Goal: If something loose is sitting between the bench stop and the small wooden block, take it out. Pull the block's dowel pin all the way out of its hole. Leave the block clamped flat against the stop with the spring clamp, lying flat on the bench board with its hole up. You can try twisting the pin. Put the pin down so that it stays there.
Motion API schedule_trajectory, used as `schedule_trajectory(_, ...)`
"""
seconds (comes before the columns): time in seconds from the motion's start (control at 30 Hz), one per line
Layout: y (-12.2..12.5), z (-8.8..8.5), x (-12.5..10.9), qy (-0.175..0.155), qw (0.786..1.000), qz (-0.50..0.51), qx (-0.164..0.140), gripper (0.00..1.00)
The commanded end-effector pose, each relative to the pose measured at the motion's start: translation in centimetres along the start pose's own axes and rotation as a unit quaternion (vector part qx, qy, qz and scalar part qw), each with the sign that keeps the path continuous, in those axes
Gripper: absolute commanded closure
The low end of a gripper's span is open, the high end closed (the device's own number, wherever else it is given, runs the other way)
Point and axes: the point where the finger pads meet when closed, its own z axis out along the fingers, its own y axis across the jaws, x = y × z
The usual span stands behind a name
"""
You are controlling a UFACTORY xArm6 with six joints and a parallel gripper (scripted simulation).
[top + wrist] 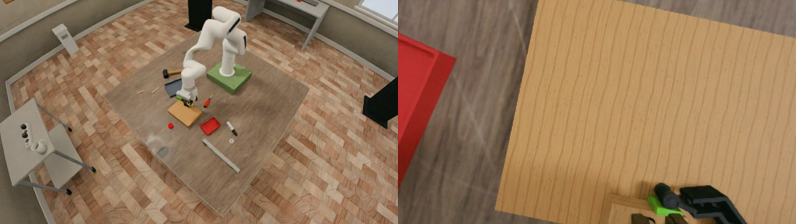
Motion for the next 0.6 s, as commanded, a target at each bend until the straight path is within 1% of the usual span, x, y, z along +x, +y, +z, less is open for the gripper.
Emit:
schedule_trajectory(0.0, 0.05, -0.21, 0.22, 0.003, 1.000, 0.001, -0.001, 1.00)
schedule_trajectory(0.57, 0.05, -0.21, 0.22, 0.003, 1.000, 0.005, -0.001, 1.00)
